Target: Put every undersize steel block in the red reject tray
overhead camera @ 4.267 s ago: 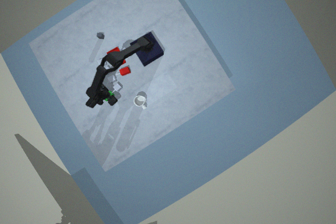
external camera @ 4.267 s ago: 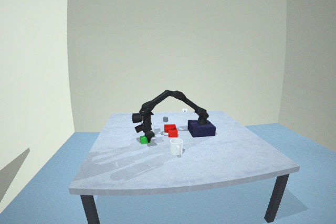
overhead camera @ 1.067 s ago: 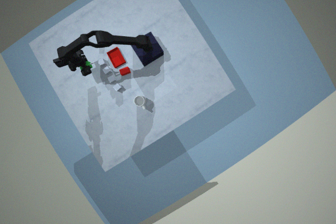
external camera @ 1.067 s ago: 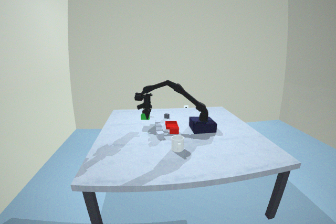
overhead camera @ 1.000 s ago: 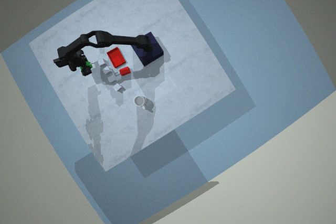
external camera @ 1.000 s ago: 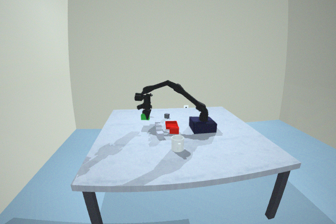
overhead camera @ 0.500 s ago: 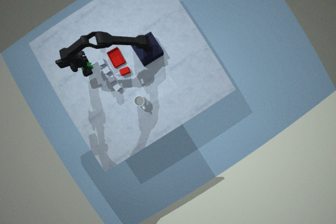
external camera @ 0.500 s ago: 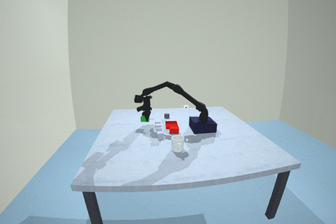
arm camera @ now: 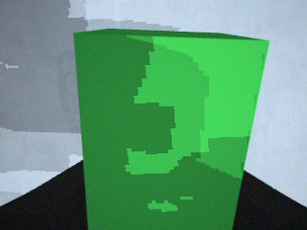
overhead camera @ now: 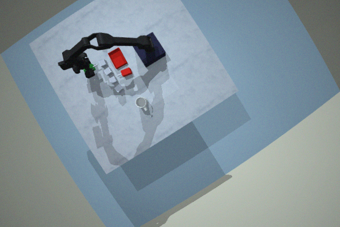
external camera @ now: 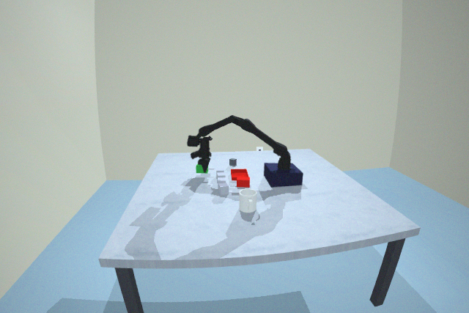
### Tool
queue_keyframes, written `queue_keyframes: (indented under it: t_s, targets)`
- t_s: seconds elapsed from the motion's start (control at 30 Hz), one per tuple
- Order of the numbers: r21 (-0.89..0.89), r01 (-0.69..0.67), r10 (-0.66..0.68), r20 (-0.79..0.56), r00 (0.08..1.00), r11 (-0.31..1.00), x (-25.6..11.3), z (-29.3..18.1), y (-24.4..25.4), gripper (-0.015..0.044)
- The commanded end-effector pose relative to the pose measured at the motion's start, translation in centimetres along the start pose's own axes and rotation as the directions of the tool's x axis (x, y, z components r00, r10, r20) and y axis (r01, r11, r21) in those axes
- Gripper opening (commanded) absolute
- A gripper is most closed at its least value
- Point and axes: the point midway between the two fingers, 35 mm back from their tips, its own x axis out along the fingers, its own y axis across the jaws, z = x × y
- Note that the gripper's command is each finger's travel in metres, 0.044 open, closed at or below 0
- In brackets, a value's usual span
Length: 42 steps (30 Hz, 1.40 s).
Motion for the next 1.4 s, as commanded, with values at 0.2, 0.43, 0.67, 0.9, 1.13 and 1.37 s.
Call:
queue_keyframes:
  t_s: [0.2, 0.43, 0.67, 0.9, 1.13, 1.37]
  targets:
    - [-0.003, -0.001, 0.001, -0.004, 1.000, 1.000, 1.2, -0.1, 0.1, 0.0000]
    - [-0.003, -0.001, 0.001, -0.004, 1.000, 1.000, 1.6, -0.1, 0.2, 0.0000]
    - [-0.003, -0.001, 0.001, -0.005, 1.000, 1.000, 1.6, -0.4, 0.2, 0.0000]
    - [-0.003, -0.001, 0.001, -0.005, 1.000, 1.000, 1.7, -0.7, 0.1, 0.0000]
    - [-0.003, -0.001, 0.001, -0.005, 1.000, 1.000, 1.7, -1.0, 0.1, 0.0000]
    - [-0.003, -0.001, 0.001, -0.006, 1.000, 1.000, 1.5, -0.9, 0.1, 0.0000]
